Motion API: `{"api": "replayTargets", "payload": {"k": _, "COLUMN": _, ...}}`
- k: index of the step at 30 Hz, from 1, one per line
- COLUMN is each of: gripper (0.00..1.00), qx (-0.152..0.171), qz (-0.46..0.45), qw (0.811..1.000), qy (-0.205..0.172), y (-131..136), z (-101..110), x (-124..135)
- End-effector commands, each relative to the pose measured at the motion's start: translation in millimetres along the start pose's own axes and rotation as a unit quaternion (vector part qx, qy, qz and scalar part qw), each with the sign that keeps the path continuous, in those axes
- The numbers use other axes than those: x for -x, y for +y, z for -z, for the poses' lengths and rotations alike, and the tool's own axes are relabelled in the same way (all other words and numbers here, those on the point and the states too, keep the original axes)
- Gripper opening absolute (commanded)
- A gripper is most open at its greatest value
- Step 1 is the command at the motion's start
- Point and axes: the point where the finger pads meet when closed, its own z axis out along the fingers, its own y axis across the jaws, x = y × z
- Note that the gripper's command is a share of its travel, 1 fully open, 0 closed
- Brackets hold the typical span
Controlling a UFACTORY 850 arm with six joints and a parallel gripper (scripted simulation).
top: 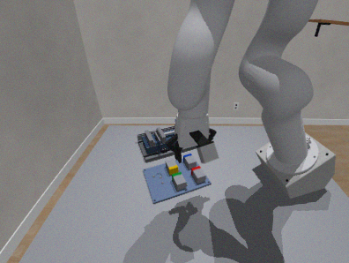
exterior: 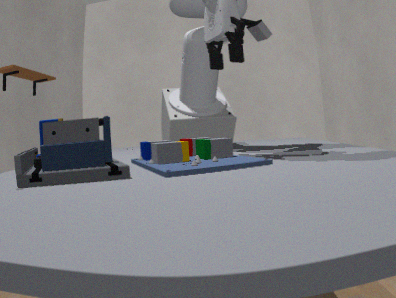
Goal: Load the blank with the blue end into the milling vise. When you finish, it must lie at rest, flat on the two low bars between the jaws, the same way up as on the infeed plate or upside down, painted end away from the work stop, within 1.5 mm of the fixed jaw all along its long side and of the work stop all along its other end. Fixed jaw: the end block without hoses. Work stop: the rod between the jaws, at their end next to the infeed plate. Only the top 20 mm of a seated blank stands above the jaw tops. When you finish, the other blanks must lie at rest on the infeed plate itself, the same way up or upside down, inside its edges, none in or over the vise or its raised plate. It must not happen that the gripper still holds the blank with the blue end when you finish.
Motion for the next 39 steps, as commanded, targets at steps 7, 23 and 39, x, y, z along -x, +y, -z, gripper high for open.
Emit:
{"api": "replayTargets", "payload": {"k": 7, "gripper": 1.0, "qx": 0.001, "qz": 0.0, "qw": 1.0, "qy": 0.0, "y": 0, "z": 5, "x": 0}}
{"api": "replayTargets", "payload": {"k": 23, "gripper": 1.0, "qx": 0.001, "qz": 0.0, "qw": 1.0, "qy": 0.0, "y": 0, "z": 9, "x": 0}}
{"api": "replayTargets", "payload": {"k": 39, "gripper": 1.0, "qx": 0.001, "qz": 0.0, "qw": 1.0, "qy": 0.0, "y": -3, "z": 12, "x": 60}}
